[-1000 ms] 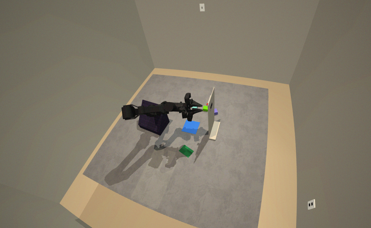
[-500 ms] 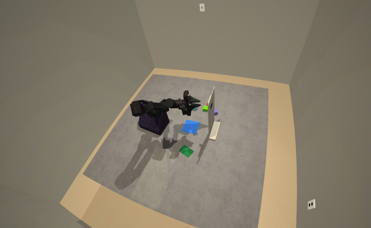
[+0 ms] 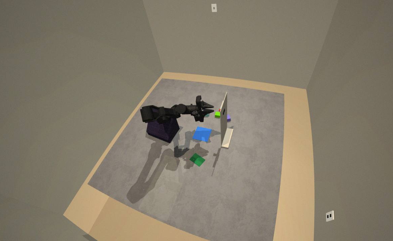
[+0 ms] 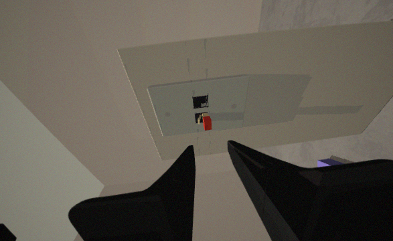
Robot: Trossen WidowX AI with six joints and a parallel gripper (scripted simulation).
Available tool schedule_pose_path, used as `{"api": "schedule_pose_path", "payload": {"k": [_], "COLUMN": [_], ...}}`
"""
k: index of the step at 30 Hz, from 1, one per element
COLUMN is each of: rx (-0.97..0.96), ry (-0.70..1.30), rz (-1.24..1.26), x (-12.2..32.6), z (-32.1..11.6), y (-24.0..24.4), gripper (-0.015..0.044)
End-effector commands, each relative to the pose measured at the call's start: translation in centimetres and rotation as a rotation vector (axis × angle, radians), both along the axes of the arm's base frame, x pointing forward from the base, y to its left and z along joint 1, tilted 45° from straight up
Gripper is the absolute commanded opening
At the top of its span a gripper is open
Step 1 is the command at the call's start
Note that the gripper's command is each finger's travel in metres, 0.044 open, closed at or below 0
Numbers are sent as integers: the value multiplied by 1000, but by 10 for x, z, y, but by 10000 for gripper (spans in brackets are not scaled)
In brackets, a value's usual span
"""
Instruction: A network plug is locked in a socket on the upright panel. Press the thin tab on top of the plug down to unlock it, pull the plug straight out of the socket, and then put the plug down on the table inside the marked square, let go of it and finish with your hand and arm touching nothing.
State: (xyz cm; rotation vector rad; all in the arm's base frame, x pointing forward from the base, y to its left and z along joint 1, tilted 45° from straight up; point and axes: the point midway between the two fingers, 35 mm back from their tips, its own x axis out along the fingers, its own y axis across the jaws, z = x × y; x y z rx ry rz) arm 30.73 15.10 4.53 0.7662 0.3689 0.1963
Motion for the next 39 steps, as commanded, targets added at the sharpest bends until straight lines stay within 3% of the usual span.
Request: {"api": "schedule_pose_path", "payload": {"k": [1,28,31,39], "rx": [3,2,2,2], "ry": [3,-1,-1,-1], "rz": [-2,0,0,0], "x": [8,46,46,46], "z": [-1,-3,-3,-3], "y": [1,5,5,5], "gripper": [156,156,77,24]}}
